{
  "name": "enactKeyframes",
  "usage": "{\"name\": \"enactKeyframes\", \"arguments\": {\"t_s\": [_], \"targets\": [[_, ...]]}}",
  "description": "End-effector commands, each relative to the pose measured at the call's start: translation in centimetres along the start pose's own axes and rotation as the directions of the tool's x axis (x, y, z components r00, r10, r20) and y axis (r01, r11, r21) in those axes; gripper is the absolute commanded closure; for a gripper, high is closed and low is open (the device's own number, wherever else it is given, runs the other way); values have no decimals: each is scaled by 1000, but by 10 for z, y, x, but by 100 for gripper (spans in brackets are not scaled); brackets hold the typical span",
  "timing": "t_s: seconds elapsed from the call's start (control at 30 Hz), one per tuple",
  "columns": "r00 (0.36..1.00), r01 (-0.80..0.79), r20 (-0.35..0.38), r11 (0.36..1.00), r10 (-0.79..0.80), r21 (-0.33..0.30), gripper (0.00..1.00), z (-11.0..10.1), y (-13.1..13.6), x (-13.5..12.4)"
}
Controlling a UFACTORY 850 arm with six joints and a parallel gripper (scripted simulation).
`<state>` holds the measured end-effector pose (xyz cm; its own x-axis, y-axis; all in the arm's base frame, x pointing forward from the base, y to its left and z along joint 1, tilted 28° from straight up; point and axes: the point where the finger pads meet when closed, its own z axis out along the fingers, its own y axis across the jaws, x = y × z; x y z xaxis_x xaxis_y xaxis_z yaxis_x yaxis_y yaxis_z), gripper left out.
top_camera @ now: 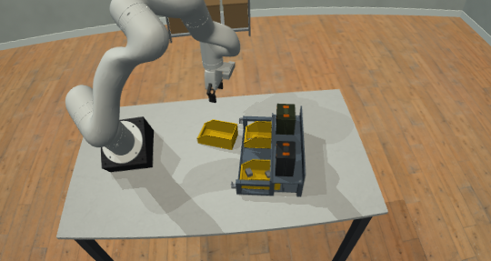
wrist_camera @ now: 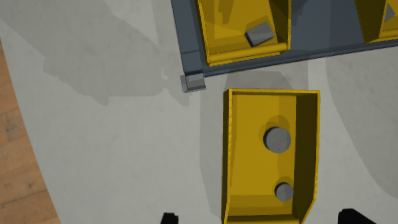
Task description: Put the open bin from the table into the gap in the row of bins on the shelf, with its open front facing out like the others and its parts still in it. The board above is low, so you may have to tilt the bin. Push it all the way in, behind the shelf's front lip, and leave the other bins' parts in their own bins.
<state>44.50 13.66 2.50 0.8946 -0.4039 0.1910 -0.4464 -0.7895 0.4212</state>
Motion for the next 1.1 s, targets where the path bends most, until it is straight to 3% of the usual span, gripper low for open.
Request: {"name": "enactKeyframes", "arguments": {"t_s": [0.0, 1.07], "targets": [[1000, 0, -1, 1000, 0, 1, 0, -2, 0, 0], [1000, 0, -1, 1000, 0, 1, 0, -9, -1, 0]]}}
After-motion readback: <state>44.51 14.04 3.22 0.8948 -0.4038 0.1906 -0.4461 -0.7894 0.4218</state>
